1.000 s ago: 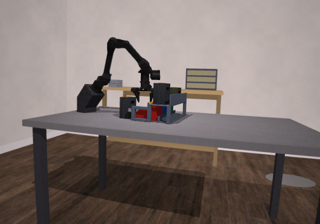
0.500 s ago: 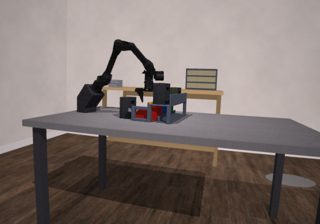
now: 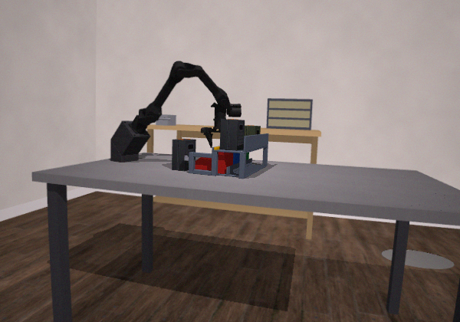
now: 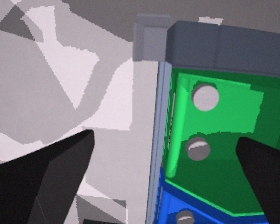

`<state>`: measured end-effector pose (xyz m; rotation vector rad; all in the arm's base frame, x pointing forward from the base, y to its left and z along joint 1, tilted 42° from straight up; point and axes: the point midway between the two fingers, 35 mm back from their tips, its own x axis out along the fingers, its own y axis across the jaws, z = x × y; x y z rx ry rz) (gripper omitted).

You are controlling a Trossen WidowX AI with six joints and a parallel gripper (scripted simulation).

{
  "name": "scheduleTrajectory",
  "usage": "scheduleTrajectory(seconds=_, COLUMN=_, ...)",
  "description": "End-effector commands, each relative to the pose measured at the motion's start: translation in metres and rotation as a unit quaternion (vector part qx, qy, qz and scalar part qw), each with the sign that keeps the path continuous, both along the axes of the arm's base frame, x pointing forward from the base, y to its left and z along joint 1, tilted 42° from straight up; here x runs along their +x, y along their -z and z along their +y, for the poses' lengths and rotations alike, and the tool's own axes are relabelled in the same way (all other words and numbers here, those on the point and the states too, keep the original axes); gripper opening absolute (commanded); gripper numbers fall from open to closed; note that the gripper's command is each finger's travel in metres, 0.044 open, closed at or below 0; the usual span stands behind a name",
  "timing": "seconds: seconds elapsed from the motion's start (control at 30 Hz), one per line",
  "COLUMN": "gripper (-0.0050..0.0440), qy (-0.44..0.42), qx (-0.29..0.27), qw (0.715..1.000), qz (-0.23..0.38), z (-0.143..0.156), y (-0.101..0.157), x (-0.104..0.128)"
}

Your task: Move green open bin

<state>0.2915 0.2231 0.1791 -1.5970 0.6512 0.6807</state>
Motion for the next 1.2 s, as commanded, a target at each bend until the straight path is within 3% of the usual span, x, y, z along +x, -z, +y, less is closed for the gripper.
scheduleTrajectory(seconds=0.0, gripper=0.0425, qy=0.000, qx=0.008, qw=1.000, qz=-0.006, z=0.000, y=-0.007, x=0.000)
scheduleTrajectory(seconds=1.17, gripper=0.0425, qy=0.003, qx=0.007, qw=1.000, qz=-0.005, z=-0.011, y=-0.005, x=-0.001)
